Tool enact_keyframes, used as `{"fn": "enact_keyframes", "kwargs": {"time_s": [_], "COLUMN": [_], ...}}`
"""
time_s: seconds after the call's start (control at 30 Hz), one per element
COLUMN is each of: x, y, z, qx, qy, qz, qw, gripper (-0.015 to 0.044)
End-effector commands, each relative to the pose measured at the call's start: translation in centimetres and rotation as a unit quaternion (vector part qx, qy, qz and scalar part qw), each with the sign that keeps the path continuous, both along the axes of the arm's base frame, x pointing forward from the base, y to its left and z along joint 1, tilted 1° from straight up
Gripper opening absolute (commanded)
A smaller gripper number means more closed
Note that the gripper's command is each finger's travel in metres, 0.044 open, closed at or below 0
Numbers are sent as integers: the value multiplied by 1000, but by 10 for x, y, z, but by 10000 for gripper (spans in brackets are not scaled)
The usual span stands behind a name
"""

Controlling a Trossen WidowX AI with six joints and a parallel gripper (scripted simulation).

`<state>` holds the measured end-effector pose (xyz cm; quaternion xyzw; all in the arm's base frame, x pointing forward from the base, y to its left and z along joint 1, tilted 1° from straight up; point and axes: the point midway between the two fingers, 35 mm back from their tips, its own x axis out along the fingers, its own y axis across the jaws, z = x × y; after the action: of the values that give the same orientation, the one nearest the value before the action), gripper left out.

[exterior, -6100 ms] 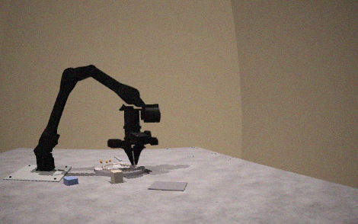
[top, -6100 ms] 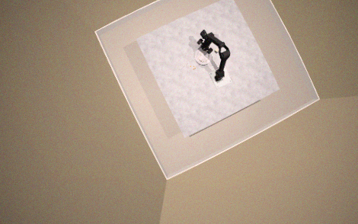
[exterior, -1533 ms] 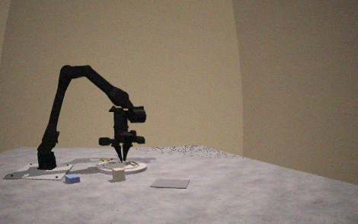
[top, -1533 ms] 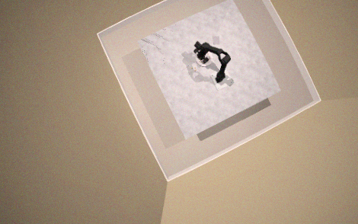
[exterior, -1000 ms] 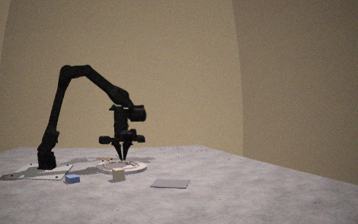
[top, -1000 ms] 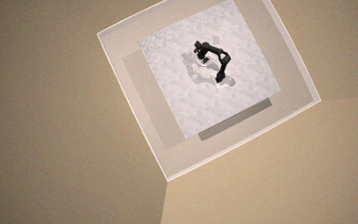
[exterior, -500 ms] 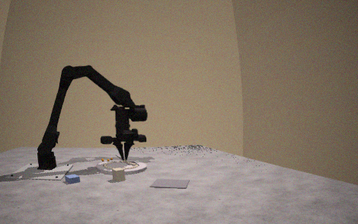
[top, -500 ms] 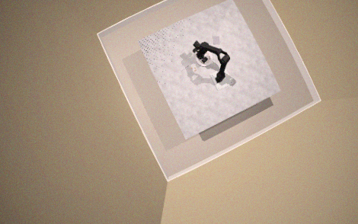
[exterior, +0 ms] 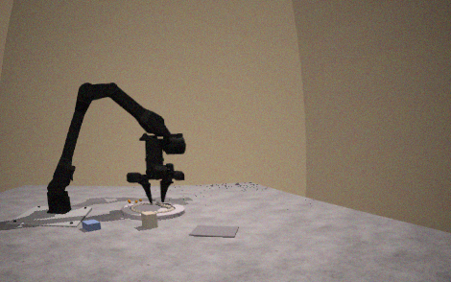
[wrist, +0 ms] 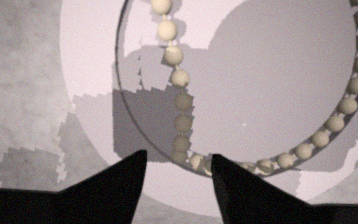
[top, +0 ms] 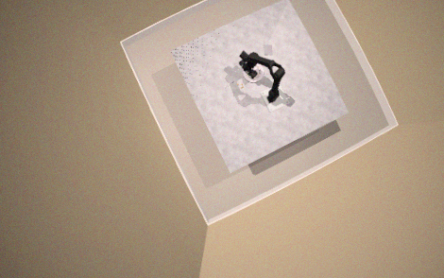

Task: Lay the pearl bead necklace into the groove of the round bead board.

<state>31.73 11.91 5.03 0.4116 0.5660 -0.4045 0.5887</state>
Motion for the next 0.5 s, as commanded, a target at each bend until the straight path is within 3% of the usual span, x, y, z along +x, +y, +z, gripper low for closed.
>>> {"fn": "enact_keyframes", "kwargs": {"time_s": [0.0, 0.2, 0.47], "x": [0, 0, 0], "y": [0, 0, 0], "z": [0, 2, 5], "qx": [0, -1, 0], "qy": [0, 2, 3], "qz": [0, 0, -1], "qw": [1000, 1000, 1000], "gripper": [289, 440, 440]}}
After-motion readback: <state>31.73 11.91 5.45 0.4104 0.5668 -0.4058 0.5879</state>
